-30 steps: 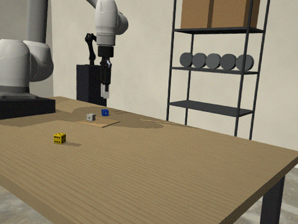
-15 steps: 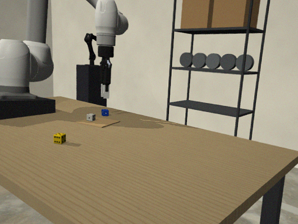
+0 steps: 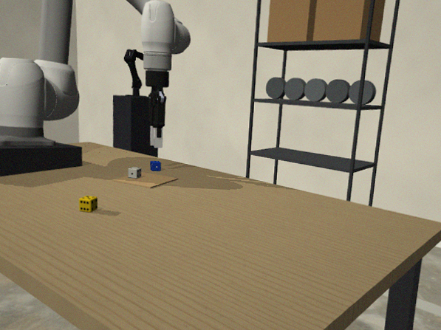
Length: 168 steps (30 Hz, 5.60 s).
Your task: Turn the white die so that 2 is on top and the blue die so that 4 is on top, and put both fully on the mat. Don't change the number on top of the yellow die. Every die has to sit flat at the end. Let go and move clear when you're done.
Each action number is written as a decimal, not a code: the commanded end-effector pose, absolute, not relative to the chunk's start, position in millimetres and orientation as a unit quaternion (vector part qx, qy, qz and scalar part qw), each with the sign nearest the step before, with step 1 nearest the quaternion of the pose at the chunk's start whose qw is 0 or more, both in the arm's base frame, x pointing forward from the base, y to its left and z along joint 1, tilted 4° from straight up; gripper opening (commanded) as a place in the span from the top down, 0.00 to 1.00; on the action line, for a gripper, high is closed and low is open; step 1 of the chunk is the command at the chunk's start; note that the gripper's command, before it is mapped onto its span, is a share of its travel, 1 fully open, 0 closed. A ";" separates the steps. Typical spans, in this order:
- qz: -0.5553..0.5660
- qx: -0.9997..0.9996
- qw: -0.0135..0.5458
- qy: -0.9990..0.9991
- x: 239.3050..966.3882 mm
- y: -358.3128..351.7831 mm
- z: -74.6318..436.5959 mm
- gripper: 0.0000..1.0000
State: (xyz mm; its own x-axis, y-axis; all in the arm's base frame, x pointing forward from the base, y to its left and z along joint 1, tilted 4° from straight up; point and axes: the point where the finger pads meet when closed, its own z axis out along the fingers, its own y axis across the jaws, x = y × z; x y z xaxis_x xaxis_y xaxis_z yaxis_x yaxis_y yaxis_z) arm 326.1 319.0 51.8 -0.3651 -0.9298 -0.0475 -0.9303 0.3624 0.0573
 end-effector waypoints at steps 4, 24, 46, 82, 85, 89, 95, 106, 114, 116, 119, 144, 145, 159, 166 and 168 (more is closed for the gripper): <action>0.038 -0.565 0.002 0.824 323.2 320.2 40.0 0.65; 0.038 -0.565 0.002 0.824 322.2 321.8 14.6 0.65; 0.038 -0.565 0.002 0.824 322.0 322.2 8.6 0.65; 0.038 -0.565 0.002 0.824 322.0 322.2 8.6 0.65; 0.038 -0.565 0.002 0.824 322.0 322.2 8.6 0.65; 0.038 -0.565 0.002 0.824 322.0 322.2 8.6 0.65; 0.038 -0.565 0.002 0.824 322.0 322.2 8.6 0.65; 0.038 -0.565 0.002 0.824 320.6 322.7 8.7 0.65; 0.038 -0.565 0.002 0.824 318.9 323.4 8.8 0.65; 0.038 -0.565 0.002 0.824 318.9 323.4 8.8 0.65; 0.038 -0.565 0.002 0.824 318.9 323.4 8.8 0.65; 0.038 -0.565 0.002 0.824 318.9 323.4 8.8 0.65; 0.038 -0.565 0.002 0.824 318.9 323.4 8.8 0.65; 0.038 -0.565 0.002 0.824 318.6 323.8 3.1 0.65; 0.038 -0.565 0.002 0.824 318.2 324.5 -8.6 0.65; 0.038 -0.565 0.002 0.824 318.1 324.7 -10.8 0.65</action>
